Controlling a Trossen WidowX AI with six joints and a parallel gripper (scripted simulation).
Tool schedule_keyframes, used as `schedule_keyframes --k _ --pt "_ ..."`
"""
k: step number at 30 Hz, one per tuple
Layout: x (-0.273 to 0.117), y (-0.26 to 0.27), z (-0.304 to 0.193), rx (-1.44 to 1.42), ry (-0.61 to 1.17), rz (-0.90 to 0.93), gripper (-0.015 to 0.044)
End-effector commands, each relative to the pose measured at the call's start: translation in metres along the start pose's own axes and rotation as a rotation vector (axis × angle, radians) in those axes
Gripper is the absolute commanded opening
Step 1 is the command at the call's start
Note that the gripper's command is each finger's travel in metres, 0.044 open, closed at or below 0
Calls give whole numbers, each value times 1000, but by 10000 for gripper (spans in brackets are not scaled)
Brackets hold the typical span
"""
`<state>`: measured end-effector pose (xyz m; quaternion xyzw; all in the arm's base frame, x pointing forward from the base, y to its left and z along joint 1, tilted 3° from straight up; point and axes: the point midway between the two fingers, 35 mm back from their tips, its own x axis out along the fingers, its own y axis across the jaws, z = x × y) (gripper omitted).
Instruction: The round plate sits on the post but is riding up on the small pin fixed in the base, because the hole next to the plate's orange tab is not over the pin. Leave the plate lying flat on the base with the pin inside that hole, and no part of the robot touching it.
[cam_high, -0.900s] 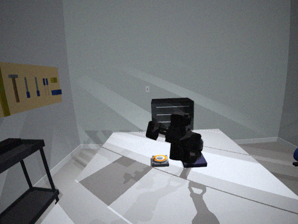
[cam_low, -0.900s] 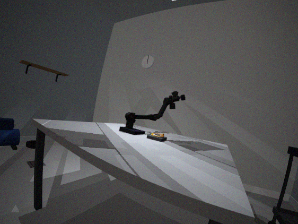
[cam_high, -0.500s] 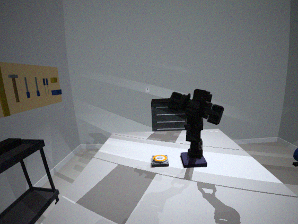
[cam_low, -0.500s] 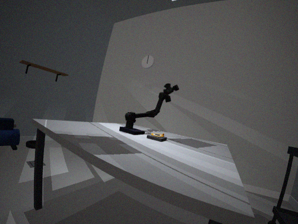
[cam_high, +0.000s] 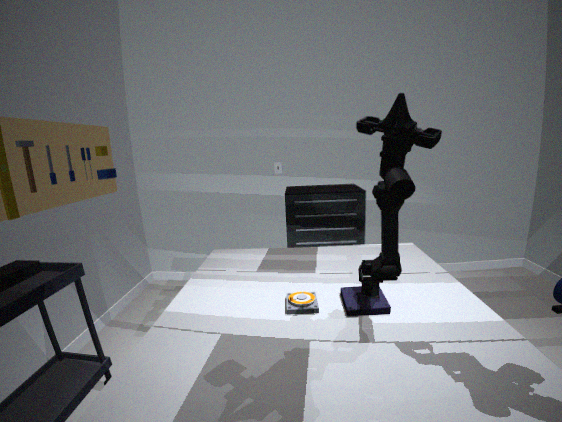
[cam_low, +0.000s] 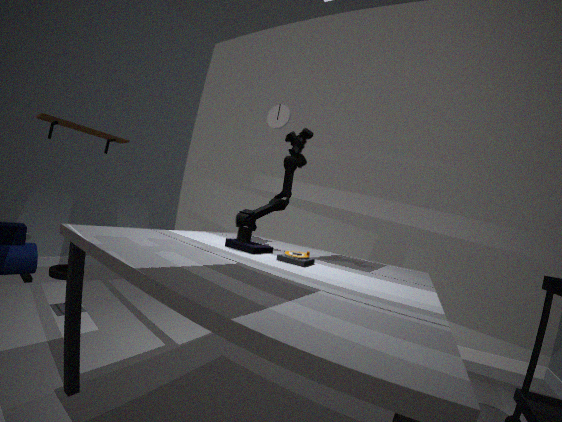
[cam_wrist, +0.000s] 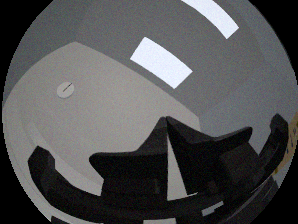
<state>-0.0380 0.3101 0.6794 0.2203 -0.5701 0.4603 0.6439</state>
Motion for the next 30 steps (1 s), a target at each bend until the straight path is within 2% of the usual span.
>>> schedule_keyframes --k 1,9,10,13,15,17,24,30 --pt "0 -31 69 -34 -142 -92 0" --pt "-24 -100 177 -63 -362 -299 0" --pt "-24 -100 178 -63 -363 -299 0" --pt "-46 -141 219 -67 -448 -421 0" --pt "-54 -151 226 -102 -448 -471 0" --pt "-75 -187 248 -131 -473 -603 0" --pt "-134 -276 274 -121 -470 -923 0" --pt "-189 -345 263 -58 -389 -1177 0"
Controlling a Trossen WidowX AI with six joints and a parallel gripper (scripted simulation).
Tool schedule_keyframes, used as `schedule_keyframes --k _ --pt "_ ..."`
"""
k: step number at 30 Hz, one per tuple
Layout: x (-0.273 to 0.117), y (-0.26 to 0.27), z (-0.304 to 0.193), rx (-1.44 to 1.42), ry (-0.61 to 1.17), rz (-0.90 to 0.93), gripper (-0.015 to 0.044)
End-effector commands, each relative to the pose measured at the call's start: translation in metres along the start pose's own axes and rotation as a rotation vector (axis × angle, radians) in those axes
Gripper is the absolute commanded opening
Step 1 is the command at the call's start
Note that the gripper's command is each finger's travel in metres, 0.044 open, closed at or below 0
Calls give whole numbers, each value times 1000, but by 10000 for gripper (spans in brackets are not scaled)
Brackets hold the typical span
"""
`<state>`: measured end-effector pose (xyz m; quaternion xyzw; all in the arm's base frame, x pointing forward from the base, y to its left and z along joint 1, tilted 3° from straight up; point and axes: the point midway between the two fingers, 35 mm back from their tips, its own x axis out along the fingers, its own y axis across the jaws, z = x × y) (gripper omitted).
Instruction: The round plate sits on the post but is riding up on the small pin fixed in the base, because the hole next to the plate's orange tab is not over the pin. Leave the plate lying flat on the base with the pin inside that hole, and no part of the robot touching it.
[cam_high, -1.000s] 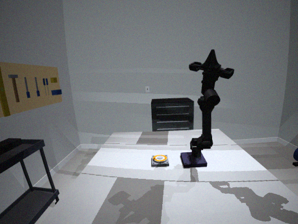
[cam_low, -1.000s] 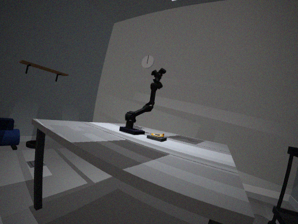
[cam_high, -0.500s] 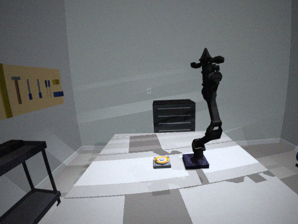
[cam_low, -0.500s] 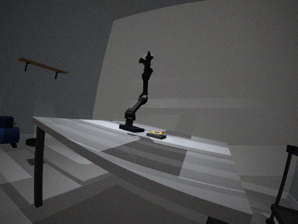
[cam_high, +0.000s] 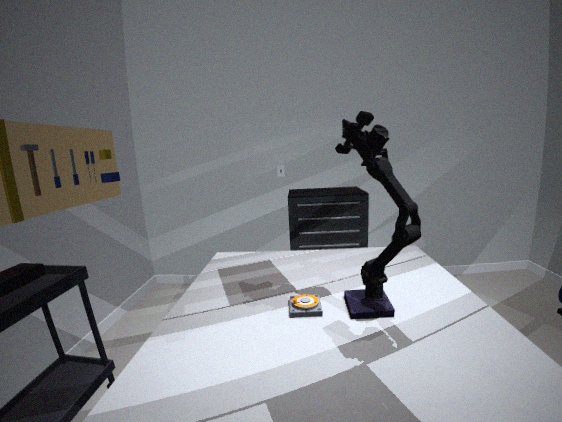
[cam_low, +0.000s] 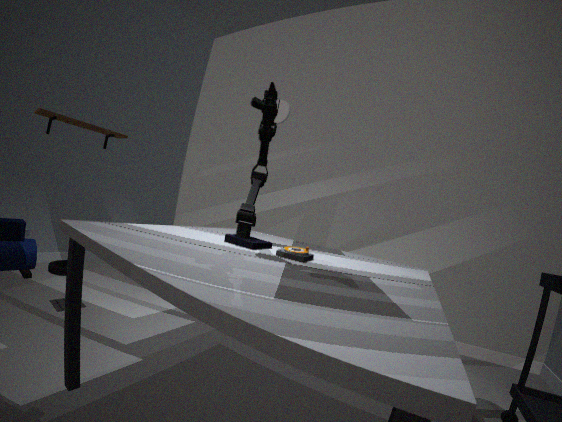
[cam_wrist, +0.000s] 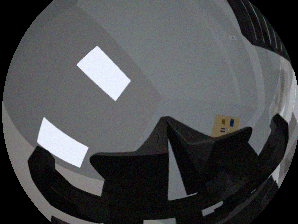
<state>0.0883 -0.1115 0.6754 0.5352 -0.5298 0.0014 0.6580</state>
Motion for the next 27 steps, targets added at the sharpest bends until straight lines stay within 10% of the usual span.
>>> schedule_keyframes --k 1,16,27 --pt "16 -62 -14 -29 78 -176 0" --pt "-19 -279 -110 -306 525 -737 0" --pt "-137 -394 -197 -643 1144 -1003 0"
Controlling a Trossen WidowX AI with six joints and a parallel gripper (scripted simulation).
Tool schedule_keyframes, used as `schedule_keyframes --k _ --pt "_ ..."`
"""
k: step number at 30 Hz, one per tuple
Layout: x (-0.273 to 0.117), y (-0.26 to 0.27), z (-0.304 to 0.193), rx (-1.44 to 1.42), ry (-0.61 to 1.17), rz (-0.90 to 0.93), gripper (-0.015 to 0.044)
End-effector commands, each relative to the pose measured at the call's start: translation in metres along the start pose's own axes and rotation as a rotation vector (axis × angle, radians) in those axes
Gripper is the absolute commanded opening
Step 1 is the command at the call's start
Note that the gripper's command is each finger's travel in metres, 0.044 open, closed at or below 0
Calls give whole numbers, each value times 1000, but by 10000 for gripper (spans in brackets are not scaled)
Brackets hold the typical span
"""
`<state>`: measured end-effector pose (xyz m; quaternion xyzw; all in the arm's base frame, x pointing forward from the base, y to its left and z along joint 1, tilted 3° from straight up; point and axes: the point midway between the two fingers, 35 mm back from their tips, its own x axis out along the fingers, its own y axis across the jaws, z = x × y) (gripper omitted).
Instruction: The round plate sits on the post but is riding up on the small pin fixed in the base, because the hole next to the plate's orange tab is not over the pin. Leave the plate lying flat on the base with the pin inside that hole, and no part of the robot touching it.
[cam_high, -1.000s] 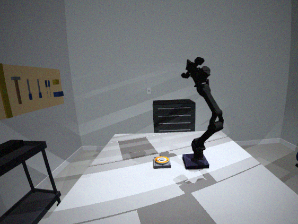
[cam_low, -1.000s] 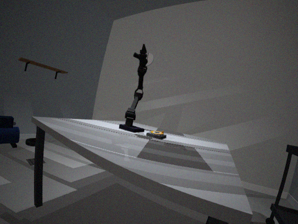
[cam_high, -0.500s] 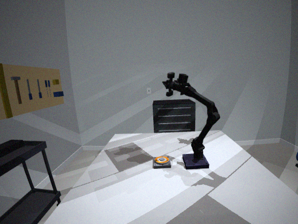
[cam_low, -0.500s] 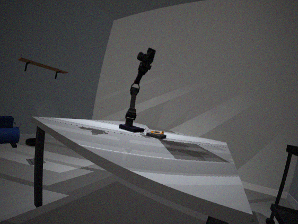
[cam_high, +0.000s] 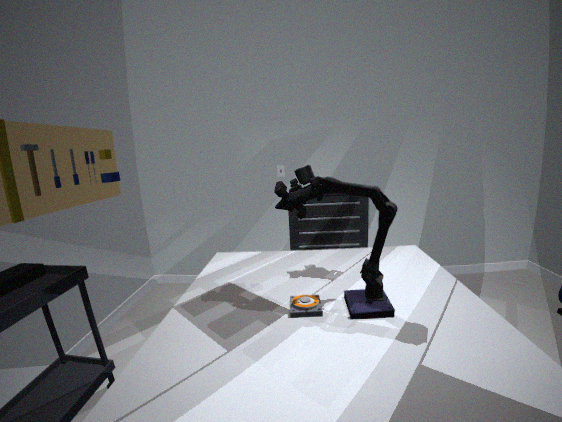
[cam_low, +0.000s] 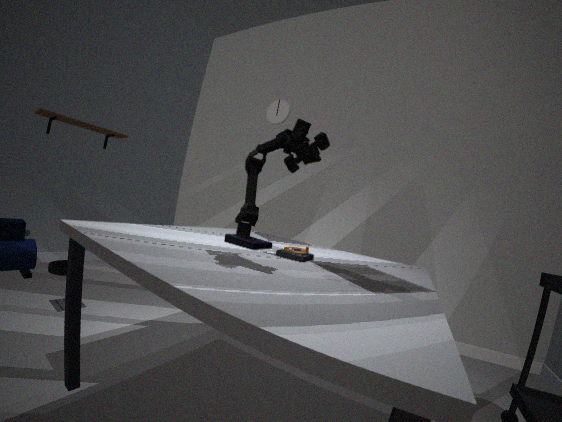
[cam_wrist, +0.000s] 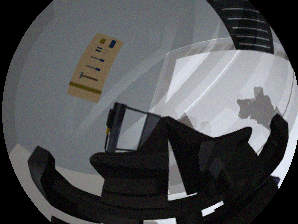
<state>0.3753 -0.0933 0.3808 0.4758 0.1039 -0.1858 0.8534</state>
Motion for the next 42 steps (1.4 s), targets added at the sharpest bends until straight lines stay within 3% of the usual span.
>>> schedule_keyframes --k 1,9,14,17,30,42 --pt "30 -25 -67 -224 224 -113 0" --pt "44 -79 -183 -681 662 -251 0" --pt "31 -112 -241 -948 936 -283 0" --pt "10 -142 -284 -1184 1198 -284 0" --pt "8 -145 -288 -1201 1219 -283 0" --pt "26 -179 -315 -1201 1219 -283 0"
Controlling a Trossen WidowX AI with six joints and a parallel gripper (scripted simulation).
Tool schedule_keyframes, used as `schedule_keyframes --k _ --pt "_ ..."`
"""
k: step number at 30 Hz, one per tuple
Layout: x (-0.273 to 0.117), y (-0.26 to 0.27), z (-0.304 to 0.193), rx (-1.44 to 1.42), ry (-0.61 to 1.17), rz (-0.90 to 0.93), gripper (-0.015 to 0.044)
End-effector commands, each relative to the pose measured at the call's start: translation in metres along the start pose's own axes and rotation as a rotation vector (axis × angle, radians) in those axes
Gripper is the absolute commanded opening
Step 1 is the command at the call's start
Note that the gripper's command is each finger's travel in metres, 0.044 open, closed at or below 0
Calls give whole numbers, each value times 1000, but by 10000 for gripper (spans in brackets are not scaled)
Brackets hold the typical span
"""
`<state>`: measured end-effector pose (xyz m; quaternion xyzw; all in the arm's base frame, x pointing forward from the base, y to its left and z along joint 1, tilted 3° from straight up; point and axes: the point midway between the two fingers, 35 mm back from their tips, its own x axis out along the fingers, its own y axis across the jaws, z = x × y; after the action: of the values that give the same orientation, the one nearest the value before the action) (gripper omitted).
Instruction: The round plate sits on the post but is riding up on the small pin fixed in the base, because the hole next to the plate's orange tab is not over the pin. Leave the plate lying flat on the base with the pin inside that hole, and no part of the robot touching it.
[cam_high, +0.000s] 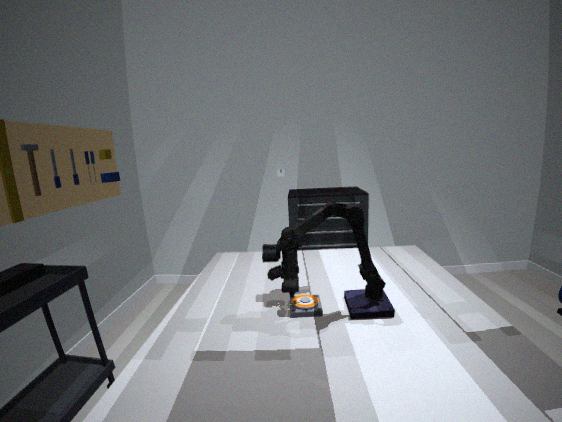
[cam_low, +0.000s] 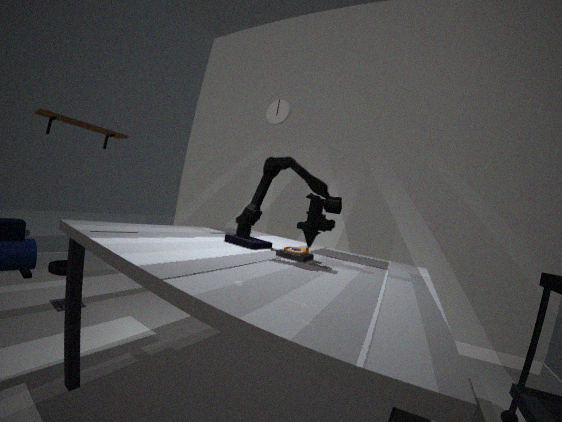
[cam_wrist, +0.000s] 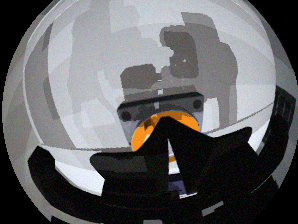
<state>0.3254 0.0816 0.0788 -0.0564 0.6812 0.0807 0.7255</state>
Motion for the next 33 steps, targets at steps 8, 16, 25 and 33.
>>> schedule_keyframes --k 8,16,25,33 --pt "11 8 -3 -4 2 5 0" --pt "12 19 -7 -4 2 6 0" --pt "13 28 -14 -3 3 7 0" --pt "13 34 -19 -3 3 7 0"
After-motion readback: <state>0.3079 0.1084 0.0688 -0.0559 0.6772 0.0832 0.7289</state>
